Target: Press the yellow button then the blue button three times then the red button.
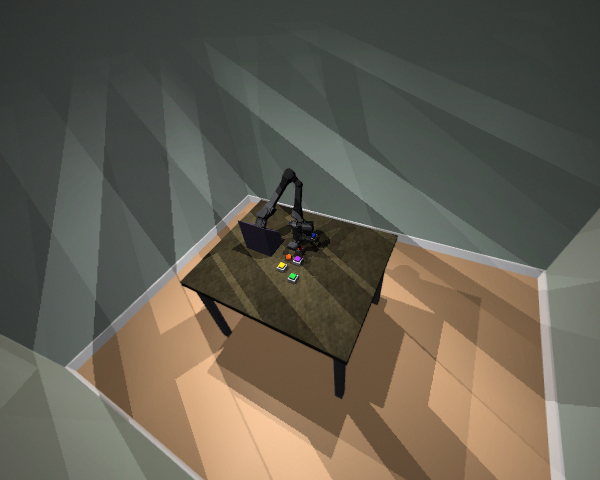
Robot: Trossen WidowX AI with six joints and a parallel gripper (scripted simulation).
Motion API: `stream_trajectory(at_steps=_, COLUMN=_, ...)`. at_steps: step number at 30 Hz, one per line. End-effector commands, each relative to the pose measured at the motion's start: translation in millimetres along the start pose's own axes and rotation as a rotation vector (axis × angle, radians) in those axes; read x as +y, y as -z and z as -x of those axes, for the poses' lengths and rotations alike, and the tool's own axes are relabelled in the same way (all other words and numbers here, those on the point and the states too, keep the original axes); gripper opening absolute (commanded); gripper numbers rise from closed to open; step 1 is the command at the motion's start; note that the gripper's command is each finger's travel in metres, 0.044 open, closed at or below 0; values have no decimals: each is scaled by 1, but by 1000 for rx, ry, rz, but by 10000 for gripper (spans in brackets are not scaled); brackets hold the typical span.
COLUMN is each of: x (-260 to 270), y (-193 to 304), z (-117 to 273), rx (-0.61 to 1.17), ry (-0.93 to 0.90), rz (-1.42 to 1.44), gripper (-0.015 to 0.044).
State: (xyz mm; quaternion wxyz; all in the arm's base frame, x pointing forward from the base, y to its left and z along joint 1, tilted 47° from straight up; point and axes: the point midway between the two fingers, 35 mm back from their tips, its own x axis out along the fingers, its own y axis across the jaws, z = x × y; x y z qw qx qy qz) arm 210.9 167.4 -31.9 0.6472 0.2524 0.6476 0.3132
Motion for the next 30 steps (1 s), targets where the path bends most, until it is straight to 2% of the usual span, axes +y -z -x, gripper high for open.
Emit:
stream_trajectory(at_steps=1, x=0, y=1, z=-1, rx=3, ry=3, rz=-6, gripper=20)
stream_trajectory(at_steps=6, x=0, y=0, z=2, rx=0, ry=1, rz=0, gripper=20)
stream_trajectory(at_steps=10, x=-1, y=0, z=32, rx=2, ry=5, rz=-5, gripper=20)
stream_trajectory(at_steps=14, x=0, y=1, z=34, rx=3, ry=5, rz=-5, gripper=20)
stream_trajectory(at_steps=16, x=10, y=-5, z=38, rx=2, ry=5, rz=-5, gripper=73)
stream_trajectory(at_steps=23, x=118, y=-23, z=91, rx=0, ry=2, rz=-3, gripper=256)
stream_trajectory(at_steps=28, x=126, y=-22, z=96, rx=0, ry=1, rz=-3, gripper=387)
stream_trajectory(at_steps=30, x=126, y=-22, z=96, rx=0, ry=1, rz=-3, gripper=400)
